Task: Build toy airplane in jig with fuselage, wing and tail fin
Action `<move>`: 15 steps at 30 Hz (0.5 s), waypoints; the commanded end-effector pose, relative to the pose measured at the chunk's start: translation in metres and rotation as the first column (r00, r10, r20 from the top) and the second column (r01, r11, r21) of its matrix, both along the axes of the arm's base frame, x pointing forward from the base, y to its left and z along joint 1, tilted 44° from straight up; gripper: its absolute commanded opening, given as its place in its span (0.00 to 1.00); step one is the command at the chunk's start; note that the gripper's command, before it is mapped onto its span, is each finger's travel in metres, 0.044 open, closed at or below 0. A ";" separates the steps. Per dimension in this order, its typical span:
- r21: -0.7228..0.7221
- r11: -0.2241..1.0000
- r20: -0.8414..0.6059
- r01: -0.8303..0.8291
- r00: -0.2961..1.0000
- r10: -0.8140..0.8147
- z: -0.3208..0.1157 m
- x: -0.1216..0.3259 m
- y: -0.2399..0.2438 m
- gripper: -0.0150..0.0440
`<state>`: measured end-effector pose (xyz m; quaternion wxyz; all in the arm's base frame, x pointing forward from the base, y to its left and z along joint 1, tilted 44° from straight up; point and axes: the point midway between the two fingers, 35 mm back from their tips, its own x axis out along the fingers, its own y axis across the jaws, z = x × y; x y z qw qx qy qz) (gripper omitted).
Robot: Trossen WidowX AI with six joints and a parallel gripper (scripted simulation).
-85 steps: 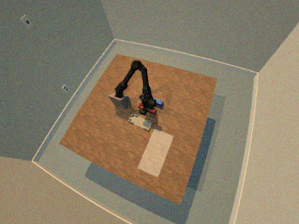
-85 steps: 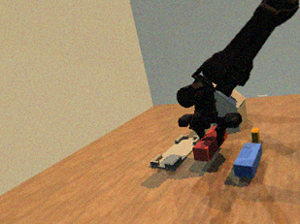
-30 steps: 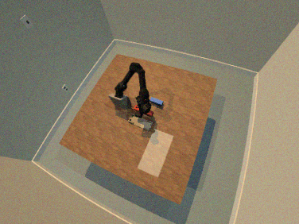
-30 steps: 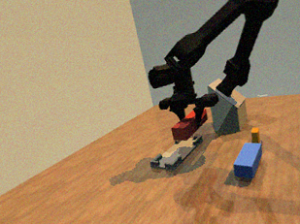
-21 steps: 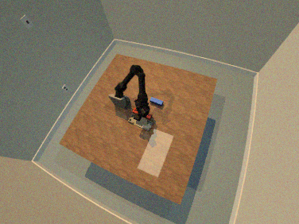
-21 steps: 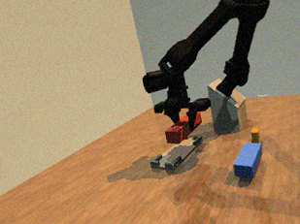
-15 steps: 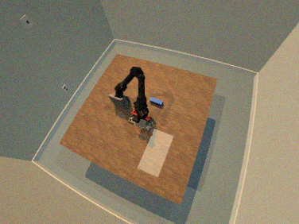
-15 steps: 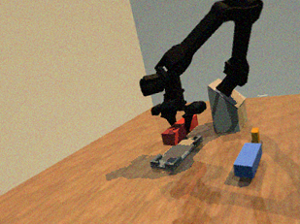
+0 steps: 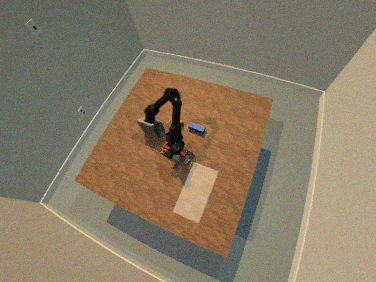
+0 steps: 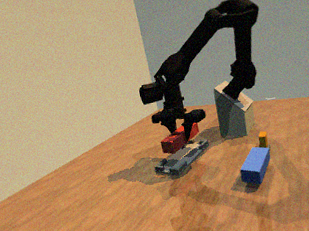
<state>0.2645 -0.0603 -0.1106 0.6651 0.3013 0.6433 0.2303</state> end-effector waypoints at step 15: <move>-0.007 1.000 0.006 -0.005 1.000 0.005 -0.002 0.001 -0.002 0.58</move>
